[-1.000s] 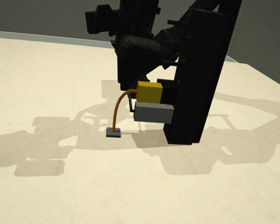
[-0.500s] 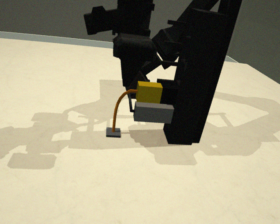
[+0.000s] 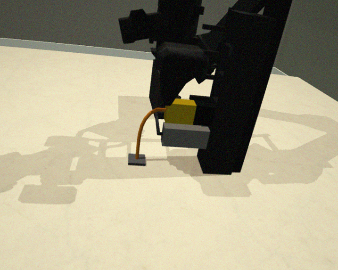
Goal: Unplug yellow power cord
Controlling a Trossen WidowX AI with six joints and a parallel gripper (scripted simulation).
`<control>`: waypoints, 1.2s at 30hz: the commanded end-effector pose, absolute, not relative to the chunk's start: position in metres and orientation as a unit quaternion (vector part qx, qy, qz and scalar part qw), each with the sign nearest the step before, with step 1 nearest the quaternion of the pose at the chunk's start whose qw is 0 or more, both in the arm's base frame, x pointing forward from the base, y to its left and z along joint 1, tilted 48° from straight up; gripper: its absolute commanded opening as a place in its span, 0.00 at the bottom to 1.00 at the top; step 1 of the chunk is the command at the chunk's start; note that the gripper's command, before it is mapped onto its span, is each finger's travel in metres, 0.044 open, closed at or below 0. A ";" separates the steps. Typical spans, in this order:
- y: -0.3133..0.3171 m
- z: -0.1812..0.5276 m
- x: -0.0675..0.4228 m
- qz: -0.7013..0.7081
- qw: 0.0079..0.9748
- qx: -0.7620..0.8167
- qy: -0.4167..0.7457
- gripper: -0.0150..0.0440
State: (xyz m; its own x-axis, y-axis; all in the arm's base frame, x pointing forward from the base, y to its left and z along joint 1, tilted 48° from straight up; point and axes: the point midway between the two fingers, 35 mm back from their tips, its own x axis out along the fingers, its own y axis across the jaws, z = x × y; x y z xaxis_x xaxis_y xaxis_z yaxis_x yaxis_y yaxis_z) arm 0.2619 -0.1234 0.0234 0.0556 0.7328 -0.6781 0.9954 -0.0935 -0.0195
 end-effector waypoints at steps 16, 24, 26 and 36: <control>-0.107 0.029 0.262 -0.275 0.234 0.689 0.629 0.53; -0.106 0.028 0.262 -0.275 0.236 0.686 0.631 0.39; -0.106 0.028 0.262 -0.275 0.236 0.686 0.631 0.34; -0.107 0.027 0.262 -0.275 0.236 0.686 0.631 0.25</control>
State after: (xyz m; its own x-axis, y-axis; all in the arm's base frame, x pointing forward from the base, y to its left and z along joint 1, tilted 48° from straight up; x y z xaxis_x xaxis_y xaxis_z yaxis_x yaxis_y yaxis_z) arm 0.2620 -0.1053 0.0272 0.0514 0.7366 -0.6744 0.9955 -0.0917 -0.0243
